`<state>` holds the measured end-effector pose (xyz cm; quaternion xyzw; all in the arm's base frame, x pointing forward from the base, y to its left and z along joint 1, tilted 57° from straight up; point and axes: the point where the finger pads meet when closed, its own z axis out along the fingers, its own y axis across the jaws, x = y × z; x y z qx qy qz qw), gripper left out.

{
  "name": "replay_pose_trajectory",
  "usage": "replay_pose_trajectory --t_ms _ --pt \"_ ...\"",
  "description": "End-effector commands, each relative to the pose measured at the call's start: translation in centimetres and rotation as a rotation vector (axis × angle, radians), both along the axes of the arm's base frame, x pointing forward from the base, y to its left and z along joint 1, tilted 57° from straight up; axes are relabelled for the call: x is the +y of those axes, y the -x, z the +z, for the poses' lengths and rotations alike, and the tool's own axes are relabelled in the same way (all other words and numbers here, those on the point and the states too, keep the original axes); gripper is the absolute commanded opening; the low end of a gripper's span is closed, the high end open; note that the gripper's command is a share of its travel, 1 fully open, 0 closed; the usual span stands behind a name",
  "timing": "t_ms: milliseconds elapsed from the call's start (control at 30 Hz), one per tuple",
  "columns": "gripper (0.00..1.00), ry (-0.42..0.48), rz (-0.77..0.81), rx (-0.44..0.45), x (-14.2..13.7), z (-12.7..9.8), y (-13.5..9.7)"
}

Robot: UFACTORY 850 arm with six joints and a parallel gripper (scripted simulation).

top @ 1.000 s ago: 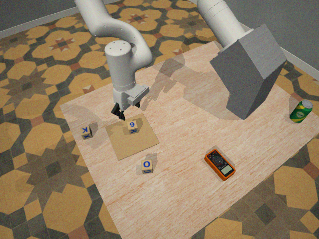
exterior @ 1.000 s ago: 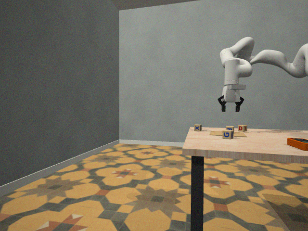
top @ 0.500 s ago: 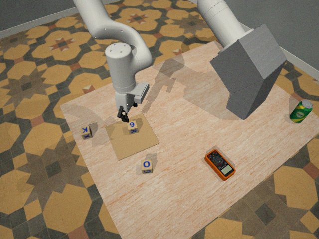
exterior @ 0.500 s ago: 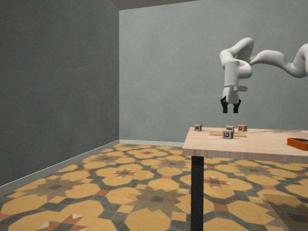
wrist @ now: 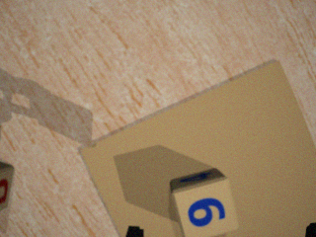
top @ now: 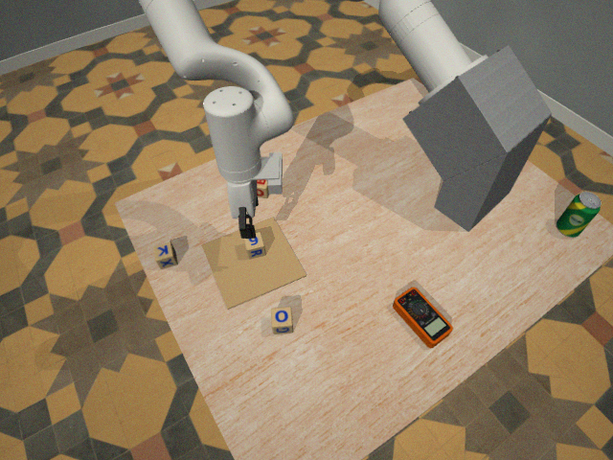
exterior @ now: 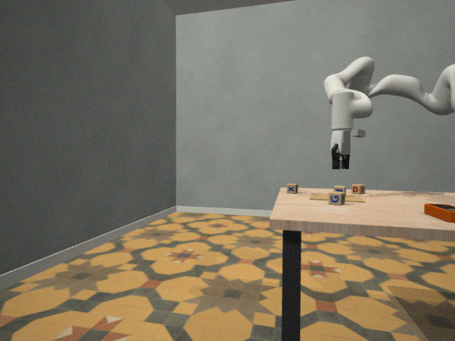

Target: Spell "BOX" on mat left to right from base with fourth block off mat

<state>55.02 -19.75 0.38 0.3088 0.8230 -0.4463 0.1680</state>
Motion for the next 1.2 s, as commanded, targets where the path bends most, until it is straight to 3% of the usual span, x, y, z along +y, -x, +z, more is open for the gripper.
replay_pose_trajectory --t_ms 0,267,333,367,1167 --pt "1.00 -0.002 0.070 0.120 -0.23 -0.15 -0.05" --pt "1.00 -0.003 0.141 0.228 -0.50 -0.34 -0.03" --pt "1.00 -0.003 0.142 0.230 -0.50 -0.34 -0.03" --pt "0.87 -0.003 0.142 0.230 -0.50 -0.34 -0.03" --pt "0.87 -0.003 0.142 0.230 -0.50 -0.34 -0.03"
